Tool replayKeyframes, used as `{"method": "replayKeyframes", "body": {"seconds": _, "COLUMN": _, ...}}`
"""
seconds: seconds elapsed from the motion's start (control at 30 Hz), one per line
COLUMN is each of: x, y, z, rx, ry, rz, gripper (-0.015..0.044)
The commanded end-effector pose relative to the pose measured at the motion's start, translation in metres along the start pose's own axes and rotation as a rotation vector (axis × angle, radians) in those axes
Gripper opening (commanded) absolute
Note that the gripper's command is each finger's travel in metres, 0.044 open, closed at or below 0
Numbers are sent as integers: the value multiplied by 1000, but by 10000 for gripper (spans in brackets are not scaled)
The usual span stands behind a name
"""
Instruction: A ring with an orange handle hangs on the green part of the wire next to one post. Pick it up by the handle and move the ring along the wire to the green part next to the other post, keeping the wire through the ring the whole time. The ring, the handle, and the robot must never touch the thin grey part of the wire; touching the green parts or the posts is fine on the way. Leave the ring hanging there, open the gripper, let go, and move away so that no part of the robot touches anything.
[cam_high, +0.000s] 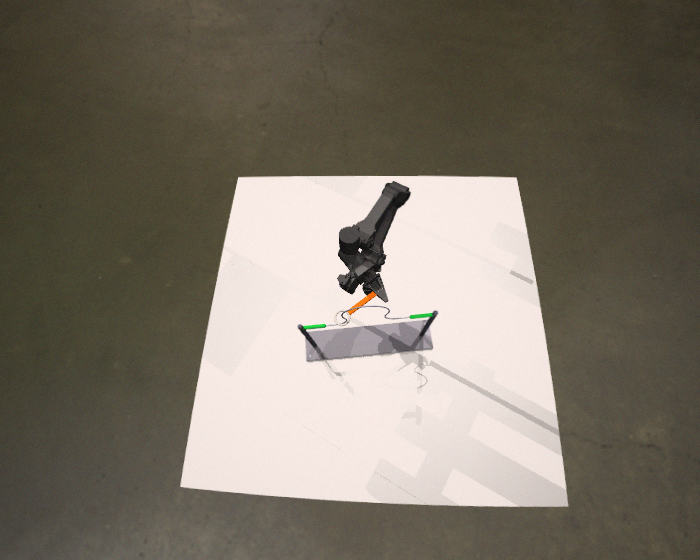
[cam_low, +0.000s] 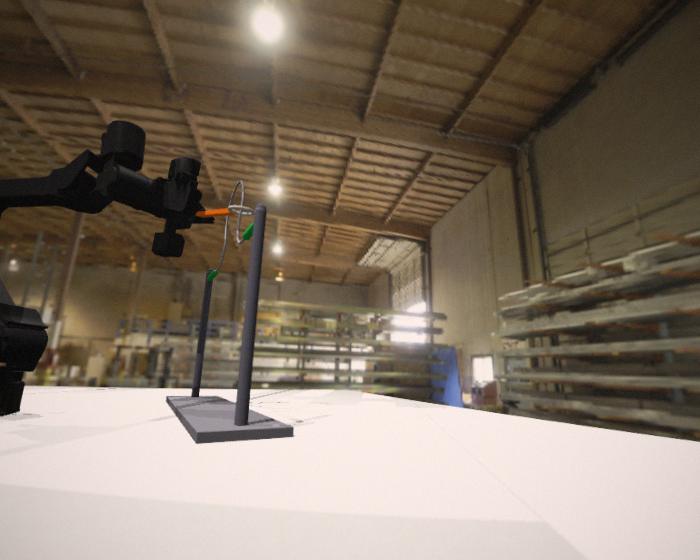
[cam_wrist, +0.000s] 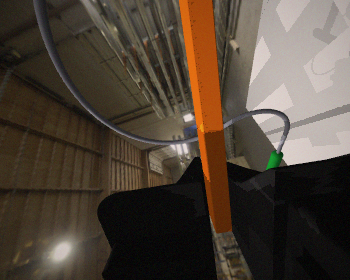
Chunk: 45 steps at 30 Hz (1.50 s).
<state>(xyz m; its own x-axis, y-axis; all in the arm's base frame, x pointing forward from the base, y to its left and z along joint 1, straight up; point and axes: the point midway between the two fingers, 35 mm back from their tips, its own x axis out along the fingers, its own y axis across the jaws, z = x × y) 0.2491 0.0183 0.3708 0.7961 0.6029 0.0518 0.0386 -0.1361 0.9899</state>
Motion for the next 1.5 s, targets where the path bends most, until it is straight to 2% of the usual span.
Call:
{"method": "replayKeyframes", "body": {"seconds": 0.0, "x": 0, "y": 3, "z": -2, "rx": -36, "ry": 5, "rz": -11, "gripper": -150}}
{"method": "replayKeyframes", "body": {"seconds": 1.47, "x": -1, "y": -9, "z": 0, "rx": -289, "ry": -7, "rz": -186, "gripper": -150}}
